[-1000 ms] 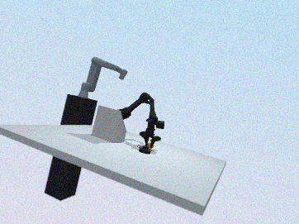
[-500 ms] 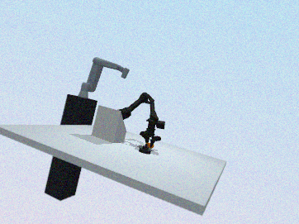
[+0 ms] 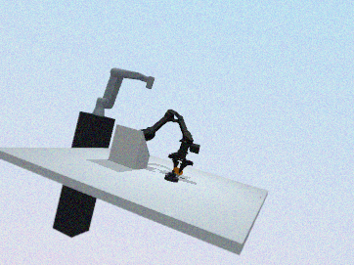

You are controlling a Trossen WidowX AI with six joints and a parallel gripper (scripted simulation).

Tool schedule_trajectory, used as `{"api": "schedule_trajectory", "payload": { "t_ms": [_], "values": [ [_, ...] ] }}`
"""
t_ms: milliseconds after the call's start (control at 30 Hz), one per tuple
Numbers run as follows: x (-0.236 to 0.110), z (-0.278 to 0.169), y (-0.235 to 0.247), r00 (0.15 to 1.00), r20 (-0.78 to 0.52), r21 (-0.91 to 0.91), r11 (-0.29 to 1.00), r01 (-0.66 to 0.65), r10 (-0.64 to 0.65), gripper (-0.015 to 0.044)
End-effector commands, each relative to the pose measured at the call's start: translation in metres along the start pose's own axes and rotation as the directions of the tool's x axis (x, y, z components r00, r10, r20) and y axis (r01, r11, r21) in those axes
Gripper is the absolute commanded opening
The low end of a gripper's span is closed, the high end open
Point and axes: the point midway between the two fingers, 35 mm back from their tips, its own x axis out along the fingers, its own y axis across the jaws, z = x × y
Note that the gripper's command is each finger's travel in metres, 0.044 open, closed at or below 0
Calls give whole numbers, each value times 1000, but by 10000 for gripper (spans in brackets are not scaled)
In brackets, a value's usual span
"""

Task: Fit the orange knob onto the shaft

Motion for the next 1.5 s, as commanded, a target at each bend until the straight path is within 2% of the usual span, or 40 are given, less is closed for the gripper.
{"api": "schedule_trajectory", "payload": {
  "t_ms": [0,700,1467],
  "values": [
    [-3,-4,0,998,68,-10,1000,-3,3,179],
    [-12,-27,0,909,417,-10,1000,-2,6,179],
    [-12,-53,-1,678,735,-10,1000,0,7,179]
  ]
}}
